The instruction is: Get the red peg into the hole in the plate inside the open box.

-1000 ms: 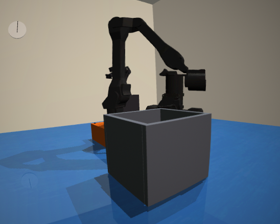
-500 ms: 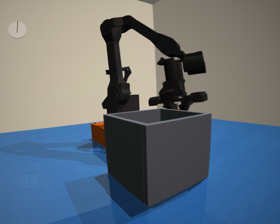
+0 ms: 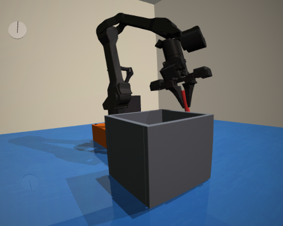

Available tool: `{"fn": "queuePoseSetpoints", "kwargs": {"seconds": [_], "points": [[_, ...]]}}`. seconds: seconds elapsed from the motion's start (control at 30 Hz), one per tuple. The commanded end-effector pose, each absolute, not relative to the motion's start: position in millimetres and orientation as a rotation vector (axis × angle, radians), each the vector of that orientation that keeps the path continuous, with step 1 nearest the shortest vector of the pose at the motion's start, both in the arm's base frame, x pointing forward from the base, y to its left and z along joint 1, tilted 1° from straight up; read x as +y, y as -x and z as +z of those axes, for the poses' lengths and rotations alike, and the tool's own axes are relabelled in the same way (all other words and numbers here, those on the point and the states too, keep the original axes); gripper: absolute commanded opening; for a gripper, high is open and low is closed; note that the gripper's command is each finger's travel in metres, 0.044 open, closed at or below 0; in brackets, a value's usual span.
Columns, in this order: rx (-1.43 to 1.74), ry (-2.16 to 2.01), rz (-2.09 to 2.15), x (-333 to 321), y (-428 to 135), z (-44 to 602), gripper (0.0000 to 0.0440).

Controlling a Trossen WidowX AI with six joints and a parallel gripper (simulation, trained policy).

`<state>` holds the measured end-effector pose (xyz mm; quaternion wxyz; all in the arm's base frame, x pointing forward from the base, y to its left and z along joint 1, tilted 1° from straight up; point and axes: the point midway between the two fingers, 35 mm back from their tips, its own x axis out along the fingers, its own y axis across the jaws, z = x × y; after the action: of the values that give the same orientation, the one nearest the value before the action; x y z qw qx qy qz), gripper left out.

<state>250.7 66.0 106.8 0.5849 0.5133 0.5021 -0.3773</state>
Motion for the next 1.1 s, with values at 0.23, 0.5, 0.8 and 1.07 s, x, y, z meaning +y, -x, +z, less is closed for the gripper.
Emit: {"fn": "queuePoseSetpoints", "kwargs": {"seconds": [0.23,0.5,0.8,1.07], "points": [[1.097,-1.178,-0.881,30.2,-260.4,147.7,0.0],[1.064,-1.156,-0.925,0.7,-263.7,157.5,0.0],[1.057,-1.138,-0.979,-27.9,-265.1,156.9,0.0],[1.065,-1.132,-1.008,-49.3,-269.6,153.5,0.0]]}}
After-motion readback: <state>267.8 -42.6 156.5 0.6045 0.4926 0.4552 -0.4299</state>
